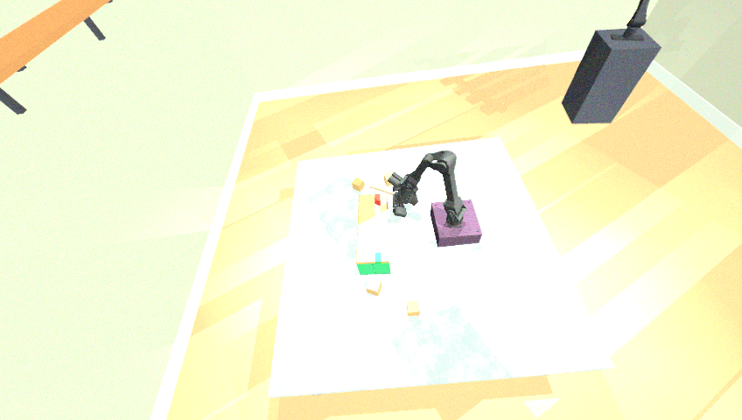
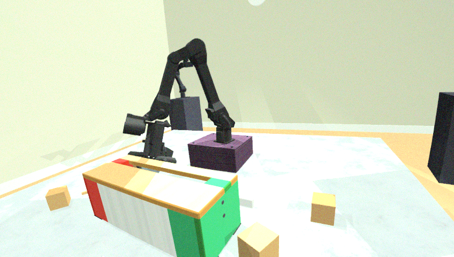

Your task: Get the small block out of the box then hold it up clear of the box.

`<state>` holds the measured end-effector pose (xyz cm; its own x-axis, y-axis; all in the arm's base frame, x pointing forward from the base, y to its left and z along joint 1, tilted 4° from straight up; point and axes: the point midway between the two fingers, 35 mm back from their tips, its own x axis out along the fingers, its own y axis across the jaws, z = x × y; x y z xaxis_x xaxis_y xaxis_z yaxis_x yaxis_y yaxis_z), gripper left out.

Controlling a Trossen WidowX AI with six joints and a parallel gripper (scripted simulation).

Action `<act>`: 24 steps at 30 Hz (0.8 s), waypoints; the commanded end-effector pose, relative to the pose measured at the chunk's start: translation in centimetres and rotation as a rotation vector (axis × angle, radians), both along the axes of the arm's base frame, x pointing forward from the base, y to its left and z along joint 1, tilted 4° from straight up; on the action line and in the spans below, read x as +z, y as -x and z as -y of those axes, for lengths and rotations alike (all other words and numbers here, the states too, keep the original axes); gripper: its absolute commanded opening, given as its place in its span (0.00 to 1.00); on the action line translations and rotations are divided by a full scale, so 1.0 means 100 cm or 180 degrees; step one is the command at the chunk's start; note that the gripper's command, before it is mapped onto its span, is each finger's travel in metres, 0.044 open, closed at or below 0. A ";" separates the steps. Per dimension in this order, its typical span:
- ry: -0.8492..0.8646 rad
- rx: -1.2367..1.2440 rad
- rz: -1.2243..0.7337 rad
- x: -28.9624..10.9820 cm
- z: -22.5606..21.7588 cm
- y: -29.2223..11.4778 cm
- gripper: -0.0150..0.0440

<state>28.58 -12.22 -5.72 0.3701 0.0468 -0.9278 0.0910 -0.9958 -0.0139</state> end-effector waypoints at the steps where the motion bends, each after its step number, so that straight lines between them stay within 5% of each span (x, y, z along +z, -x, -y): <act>1: 0.0022 0.0016 0.0008 0.013 0.001 -0.002 0.25; 24: 0.0046 -0.0456 0.0043 0.090 -0.005 0.005 0.25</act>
